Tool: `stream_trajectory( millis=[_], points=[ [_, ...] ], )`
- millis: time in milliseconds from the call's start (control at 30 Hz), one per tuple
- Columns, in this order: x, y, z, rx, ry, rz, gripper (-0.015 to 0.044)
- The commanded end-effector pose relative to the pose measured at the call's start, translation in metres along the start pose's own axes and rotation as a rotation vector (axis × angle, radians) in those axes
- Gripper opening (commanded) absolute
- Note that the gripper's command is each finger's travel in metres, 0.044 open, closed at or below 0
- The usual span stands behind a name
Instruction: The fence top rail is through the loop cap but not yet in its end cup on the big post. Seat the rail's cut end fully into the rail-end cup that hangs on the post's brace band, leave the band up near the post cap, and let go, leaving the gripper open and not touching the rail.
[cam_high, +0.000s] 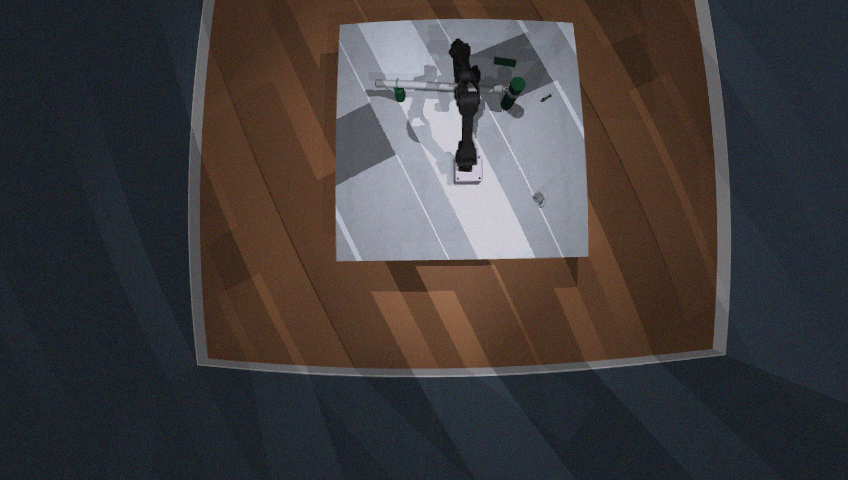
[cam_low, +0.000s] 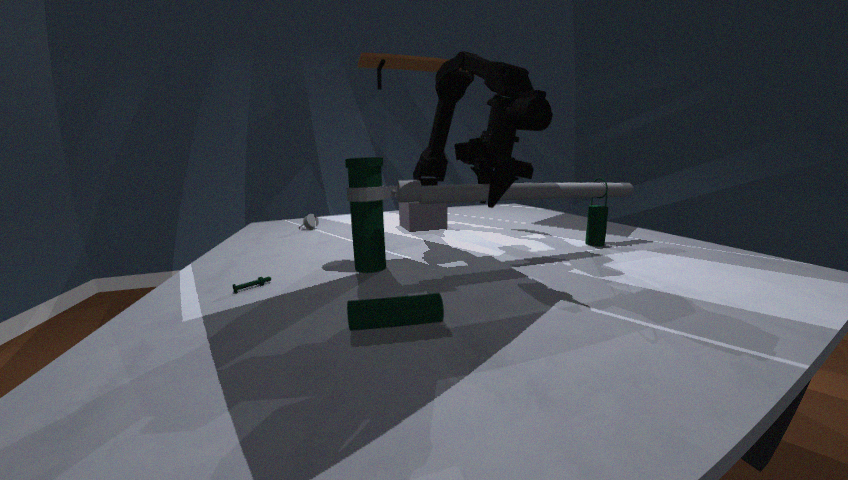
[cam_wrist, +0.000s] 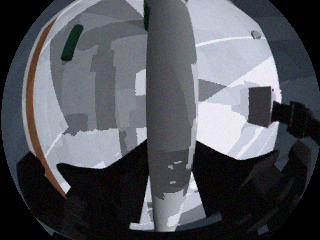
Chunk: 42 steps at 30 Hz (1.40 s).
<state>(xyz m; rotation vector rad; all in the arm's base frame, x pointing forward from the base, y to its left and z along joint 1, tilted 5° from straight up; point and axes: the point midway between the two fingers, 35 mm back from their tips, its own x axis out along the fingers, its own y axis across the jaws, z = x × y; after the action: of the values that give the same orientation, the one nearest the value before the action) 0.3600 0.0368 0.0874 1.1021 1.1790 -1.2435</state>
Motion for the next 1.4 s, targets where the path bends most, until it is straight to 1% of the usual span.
stream_trajectory(
  millis=[0, 300, 800, 1367],
  points=[
    [-0.008, 0.001, -0.005, -0.007, 0.003, 0.014, 0.0000],
    [-0.012, 0.003, -0.010, -0.007, 0.003, 0.014, 0.0000],
    [-0.005, 0.001, 0.008, -0.001, -0.004, 0.002, 0.0000],
    [-0.005, 0.001, 0.008, -0.001, -0.004, 0.002, 0.0000]
  ],
)
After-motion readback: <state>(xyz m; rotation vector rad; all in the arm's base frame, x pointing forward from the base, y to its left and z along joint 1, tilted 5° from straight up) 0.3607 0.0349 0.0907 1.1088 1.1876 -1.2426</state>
